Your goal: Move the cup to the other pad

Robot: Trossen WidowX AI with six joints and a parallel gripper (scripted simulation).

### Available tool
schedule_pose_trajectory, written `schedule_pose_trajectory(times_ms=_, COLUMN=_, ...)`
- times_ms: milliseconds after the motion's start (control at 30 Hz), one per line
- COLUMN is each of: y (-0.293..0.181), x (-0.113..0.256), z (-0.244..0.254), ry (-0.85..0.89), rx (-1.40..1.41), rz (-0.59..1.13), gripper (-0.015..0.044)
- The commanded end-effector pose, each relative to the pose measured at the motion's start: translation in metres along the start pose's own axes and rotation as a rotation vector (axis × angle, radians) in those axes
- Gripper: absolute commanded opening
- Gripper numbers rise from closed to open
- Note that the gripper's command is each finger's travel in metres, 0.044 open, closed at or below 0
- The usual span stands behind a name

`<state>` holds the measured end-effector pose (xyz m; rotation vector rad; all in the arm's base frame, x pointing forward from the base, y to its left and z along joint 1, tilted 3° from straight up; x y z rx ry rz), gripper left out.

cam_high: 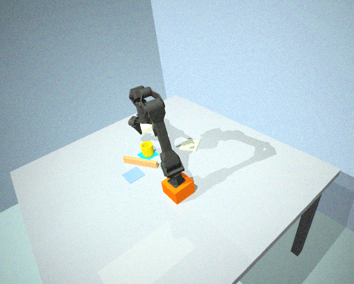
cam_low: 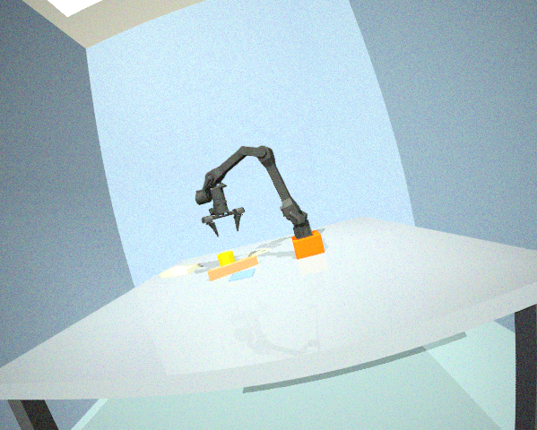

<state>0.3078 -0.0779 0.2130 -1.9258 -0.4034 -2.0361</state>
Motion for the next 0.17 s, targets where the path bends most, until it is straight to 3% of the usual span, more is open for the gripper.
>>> schedule_pose_trajectory(times_ms=0, y=0.0003, x=0.0052, z=-0.0008, ry=0.006, rx=0.003, rz=0.002, gripper=0.044)
schedule_pose_trajectory(times_ms=133, y=0.0, x=0.0012, z=-0.0004, ry=0.0, rx=0.0, rz=0.0, gripper=0.044)
Point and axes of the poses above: the point midway between the two fingers, 35 mm back from their tips, its own x axis back along the fingers, its own z axis across the jaws, y = z × x, the point moved 9 cm from there along x, back along the fingers, and after that the axes turned 5 degrees about -x, right-handed, at the moved point
